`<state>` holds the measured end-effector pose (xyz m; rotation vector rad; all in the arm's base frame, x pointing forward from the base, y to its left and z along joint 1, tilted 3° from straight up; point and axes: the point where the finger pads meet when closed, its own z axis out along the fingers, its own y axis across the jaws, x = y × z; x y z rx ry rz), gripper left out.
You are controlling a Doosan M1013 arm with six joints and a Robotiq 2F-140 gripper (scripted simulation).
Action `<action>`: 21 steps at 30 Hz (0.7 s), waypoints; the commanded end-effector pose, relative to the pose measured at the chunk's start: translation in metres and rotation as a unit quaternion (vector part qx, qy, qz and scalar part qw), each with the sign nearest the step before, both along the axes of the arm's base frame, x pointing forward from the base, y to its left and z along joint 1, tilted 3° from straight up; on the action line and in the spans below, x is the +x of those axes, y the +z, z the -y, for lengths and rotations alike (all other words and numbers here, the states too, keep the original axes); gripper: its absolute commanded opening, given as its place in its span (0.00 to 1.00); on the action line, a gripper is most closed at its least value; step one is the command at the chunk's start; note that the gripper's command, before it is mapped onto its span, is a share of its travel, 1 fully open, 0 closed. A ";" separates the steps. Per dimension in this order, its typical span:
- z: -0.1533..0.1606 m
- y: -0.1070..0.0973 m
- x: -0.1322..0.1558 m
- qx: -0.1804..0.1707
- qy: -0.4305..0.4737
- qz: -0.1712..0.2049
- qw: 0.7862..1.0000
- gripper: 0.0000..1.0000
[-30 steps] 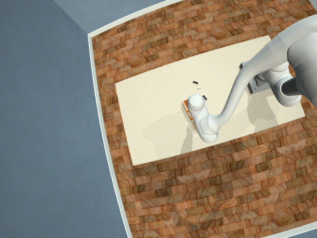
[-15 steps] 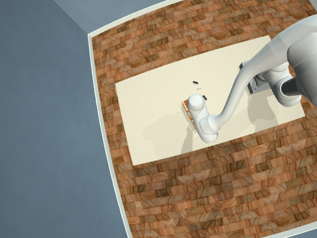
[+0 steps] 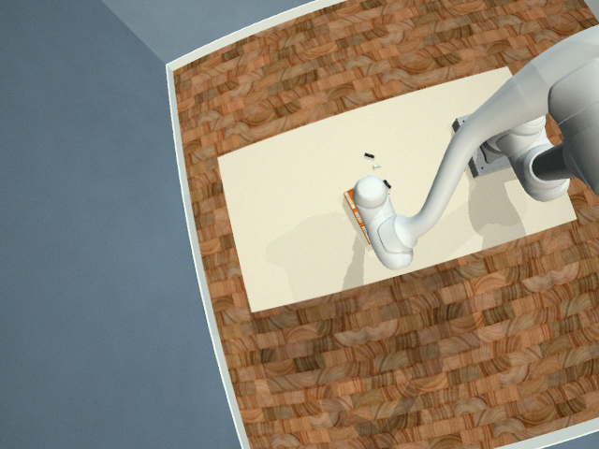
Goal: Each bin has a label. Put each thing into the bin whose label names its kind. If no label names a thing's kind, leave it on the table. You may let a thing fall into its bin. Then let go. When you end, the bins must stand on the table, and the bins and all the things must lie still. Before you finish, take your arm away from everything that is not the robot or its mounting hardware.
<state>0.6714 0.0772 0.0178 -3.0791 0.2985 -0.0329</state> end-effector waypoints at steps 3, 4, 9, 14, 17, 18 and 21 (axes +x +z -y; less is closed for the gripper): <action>0.000 0.007 0.000 0.000 0.000 0.000 1.000 0.05; 0.000 0.008 0.000 0.000 0.000 0.000 1.000 0.05; 0.001 0.015 0.000 0.000 0.000 0.000 1.000 0.05; 0.001 0.031 -0.001 0.000 0.000 0.000 1.000 0.05; 0.002 0.039 -0.001 0.000 0.000 0.000 1.000 0.05; 0.002 0.043 -0.001 0.000 0.000 0.000 1.000 0.05; 0.002 0.046 -0.001 0.000 0.000 0.000 1.000 0.05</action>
